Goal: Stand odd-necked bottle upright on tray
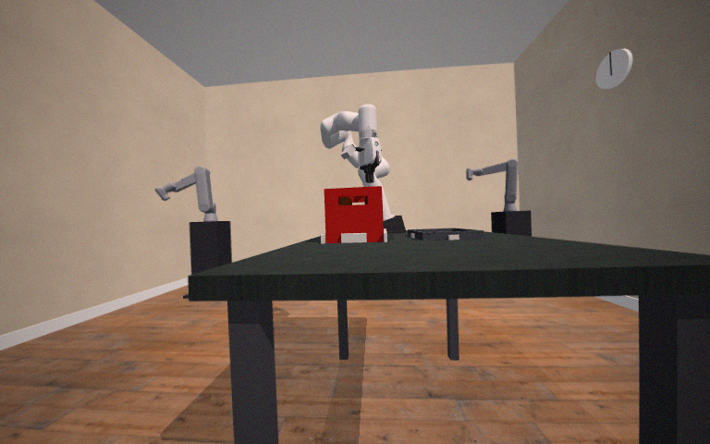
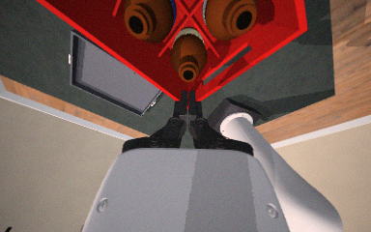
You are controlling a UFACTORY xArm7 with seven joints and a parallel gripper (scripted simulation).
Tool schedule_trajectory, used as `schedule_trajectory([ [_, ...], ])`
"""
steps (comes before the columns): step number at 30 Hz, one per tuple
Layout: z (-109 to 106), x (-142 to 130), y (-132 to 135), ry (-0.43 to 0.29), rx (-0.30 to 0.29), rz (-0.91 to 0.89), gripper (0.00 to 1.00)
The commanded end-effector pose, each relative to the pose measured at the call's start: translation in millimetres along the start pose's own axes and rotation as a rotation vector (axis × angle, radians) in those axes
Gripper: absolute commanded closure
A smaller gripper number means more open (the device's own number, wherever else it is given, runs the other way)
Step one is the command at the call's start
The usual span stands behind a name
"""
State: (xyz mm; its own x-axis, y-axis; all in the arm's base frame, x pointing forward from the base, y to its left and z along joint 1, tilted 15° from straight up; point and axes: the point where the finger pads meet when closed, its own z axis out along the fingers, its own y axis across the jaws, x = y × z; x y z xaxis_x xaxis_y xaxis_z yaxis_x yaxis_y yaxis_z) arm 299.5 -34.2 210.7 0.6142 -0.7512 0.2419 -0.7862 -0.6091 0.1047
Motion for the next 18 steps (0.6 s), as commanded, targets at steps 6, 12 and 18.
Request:
schedule_trajectory([
  [6, -1.2, 0.6, -0.8, 0.002, 0.003, 0.000, 1.00],
  [12, -1.2, 0.6, -0.8, 0.002, 0.003, 0.000, 1.00],
  [18, -1.4, 3.4, -2.9, -0.005, 0.003, -0.001, 1.00],
])
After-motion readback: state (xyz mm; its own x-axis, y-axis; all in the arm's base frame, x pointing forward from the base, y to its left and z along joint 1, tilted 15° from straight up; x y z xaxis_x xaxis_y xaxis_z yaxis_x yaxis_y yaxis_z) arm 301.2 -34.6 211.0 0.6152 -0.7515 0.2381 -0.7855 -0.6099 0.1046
